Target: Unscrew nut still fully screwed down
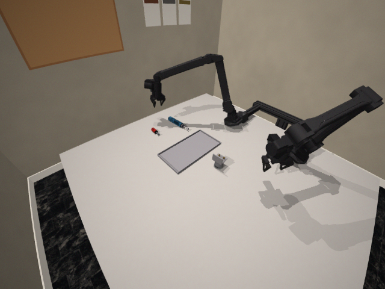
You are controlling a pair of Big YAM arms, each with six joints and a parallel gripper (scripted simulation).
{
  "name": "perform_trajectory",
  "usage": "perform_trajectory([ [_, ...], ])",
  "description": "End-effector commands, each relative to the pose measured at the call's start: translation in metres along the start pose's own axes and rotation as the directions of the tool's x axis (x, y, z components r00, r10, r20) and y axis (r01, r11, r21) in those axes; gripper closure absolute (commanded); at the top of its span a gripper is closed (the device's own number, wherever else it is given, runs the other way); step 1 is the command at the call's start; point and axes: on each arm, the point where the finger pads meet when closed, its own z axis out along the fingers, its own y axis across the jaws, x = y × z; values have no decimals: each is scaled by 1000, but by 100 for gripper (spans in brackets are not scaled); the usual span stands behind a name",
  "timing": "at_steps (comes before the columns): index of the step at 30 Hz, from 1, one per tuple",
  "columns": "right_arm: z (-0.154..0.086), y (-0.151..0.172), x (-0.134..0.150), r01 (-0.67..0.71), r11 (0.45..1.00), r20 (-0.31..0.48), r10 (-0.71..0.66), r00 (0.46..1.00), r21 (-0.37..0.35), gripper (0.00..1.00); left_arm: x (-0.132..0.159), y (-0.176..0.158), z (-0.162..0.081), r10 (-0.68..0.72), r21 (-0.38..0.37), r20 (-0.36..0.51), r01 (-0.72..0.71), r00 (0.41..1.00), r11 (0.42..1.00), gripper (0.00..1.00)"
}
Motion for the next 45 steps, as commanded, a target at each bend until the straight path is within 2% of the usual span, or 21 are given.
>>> perform_trajectory([
  [1, -6, -2, 9, 36, 999, 13, -35, 999, -28, 35, 6, 9, -11, -8, -30, -9, 8, 1000, 1000, 0],
  [2, -6, -4, 6, 31, 999, 15, -31, 999, -25, 35, 6, 9, -11, -8, -30, -9, 8, 1000, 1000, 0],
  [3, 16, -6, 11, 36, 999, -10, -36, 999, 4, 35, 6, 9, -11, -8, -30, -9, 8, 1000, 1000, 0],
  [4, 18, -6, 12, 36, 999, -14, -36, 999, 8, 35, 6, 9, -11, -8, -30, -9, 8, 1000, 1000, 0],
  [6, 18, -6, 12, 36, 999, -14, -36, 999, 8, 35, 6, 9, -11, -8, -30, -9, 8, 1000, 1000, 0],
  [7, -4, -6, 13, 40, 999, 9, -40, 999, -25, 35, 6, 9, -11, -8, -30, -9, 8, 1000, 1000, 0],
  [18, 19, -42, 65, 110, 994, -45, -110, 993, -8, 35, 6, 9, -11, -8, -30, -9, 8, 1000, 1000, 0],
  [19, 19, -43, 63, 107, 994, -44, -107, 993, -5, 35, 6, 9, -11, -8, -30, -9, 8, 1000, 1000, 0],
  [20, 36, -46, 68, 111, 994, -68, -110, 992, 20, 35, 6, 9, -11, -8, -30, -9, 8, 1000, 1000, 0],
  [21, 39, -46, 69, 112, 993, -73, -110, 991, 24, 35, 6, 9, -11, -8, -30, -9, 8, 1000, 1000, 0],
  [23, 39, -46, 69, 112, 993, -73, -110, 991, 24, 35, 6, 9, -11, -8, -30, -9, 8, 1000, 1000, 0],
  [24, 21, -46, 69, 115, 993, -50, -115, 992, -6, 35, 6, 9, -11, -8, -30, -9, 8, 1000, 1000, 0],
  [35, 42, -88, 125, 186, 983, -106, -184, 977, 6, 35, 6, 9, -11, -8, -30, -9, 8, 1000, 1000, 0],
  [38, 57, -94, 126, 183, 983, -130, -177, 976, 34, 35, 6, 9, -11, -8, -30, -9, 8, 1000, 1000, 0],
  [40, 57, -94, 126, 183, 983, -130, -177, 976, 34, 35, 6, 9, -11, -8, -30, -9, 8, 1000, 1000, 0],
  [41, 34, -74, 105, 171, 985, -75, -172, 982, -14, 35, 6, 9, -11, -8, -30, -9, 8, 1000, 1000, 0],
  [45, 34, -73, 105, 171, 985, -74, -172, 982, -15, 35, 6, 9, -11, -8, -30, -9, 8, 1000, 1000, 0],
])
